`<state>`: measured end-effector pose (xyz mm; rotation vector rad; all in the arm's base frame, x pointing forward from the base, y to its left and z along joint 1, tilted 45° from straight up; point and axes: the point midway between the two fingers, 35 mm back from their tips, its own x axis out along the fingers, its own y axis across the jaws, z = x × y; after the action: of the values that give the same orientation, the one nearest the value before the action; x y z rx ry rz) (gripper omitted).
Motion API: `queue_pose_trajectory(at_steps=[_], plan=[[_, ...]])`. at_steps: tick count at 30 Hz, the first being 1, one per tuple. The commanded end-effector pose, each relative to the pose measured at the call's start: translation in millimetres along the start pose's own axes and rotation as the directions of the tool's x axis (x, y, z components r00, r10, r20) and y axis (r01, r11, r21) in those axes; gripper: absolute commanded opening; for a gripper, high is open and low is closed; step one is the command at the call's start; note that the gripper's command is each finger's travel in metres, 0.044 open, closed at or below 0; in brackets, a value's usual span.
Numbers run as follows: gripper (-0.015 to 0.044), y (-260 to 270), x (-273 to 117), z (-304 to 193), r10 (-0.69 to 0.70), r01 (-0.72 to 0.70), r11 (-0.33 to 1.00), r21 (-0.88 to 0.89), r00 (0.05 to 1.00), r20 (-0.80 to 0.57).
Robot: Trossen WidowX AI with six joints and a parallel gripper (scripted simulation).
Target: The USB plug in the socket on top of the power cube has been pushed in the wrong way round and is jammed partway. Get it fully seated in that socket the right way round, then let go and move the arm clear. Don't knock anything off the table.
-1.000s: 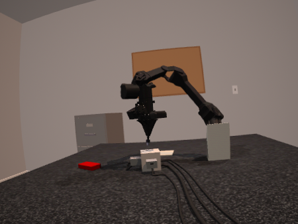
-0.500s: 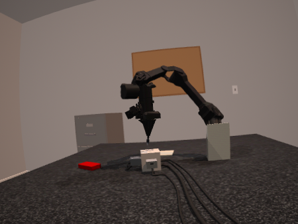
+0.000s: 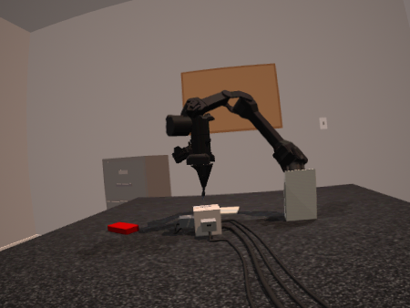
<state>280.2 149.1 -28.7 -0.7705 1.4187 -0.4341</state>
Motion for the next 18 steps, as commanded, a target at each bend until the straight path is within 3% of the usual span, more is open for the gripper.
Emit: queue_pose_trajectory(at_steps=[1, 18], plan=[[0.0, -0.1, 0.4, -0.2, 0.0, 0.0, 0.996, 0.094, 1.0, -0.001], [0.0, -0.1, 0.5, -0.2, 0.0, 0.001, 0.858, 0.514, 1.0, -0.001]])
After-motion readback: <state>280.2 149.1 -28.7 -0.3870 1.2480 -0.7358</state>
